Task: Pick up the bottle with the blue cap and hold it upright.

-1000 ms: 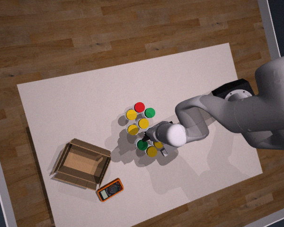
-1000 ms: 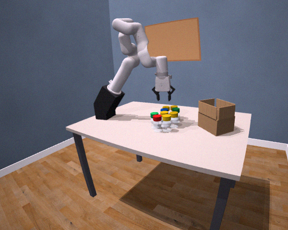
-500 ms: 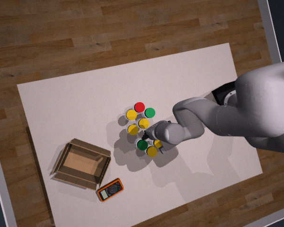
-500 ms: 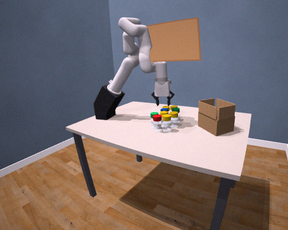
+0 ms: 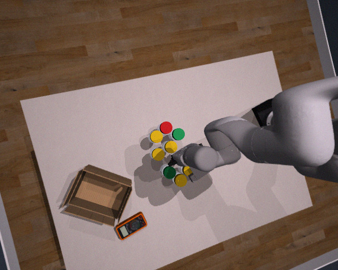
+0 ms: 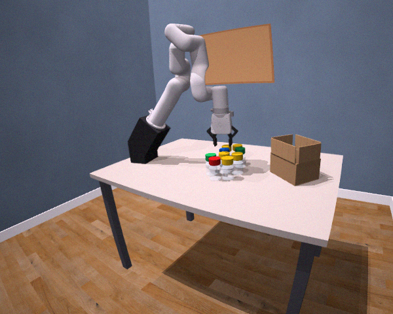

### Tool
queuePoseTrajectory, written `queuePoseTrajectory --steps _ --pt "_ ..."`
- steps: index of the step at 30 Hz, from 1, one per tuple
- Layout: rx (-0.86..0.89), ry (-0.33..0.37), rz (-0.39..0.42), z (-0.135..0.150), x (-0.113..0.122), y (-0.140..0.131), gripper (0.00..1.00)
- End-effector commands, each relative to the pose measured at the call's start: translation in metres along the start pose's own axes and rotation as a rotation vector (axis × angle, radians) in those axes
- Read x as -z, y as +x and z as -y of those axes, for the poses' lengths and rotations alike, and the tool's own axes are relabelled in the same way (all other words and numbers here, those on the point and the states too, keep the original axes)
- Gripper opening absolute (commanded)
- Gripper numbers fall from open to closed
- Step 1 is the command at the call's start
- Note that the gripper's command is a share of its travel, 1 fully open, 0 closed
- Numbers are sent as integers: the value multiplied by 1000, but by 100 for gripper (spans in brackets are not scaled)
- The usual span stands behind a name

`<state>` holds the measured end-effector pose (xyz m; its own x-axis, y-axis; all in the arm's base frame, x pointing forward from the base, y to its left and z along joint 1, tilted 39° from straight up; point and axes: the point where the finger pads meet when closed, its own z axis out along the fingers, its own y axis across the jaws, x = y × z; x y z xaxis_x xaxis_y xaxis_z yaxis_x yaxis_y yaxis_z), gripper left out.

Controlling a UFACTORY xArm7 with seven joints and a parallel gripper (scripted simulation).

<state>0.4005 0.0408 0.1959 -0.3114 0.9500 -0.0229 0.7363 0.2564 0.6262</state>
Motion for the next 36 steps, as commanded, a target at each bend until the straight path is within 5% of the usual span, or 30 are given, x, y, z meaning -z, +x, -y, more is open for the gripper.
queuePoseTrajectory --steps 1,20,36 --pt "0 -2 0 -1 -6 0 79" --pt "0 -2 0 -1 -59 0 79" --pt "0 -2 0 -1 -82 0 79"
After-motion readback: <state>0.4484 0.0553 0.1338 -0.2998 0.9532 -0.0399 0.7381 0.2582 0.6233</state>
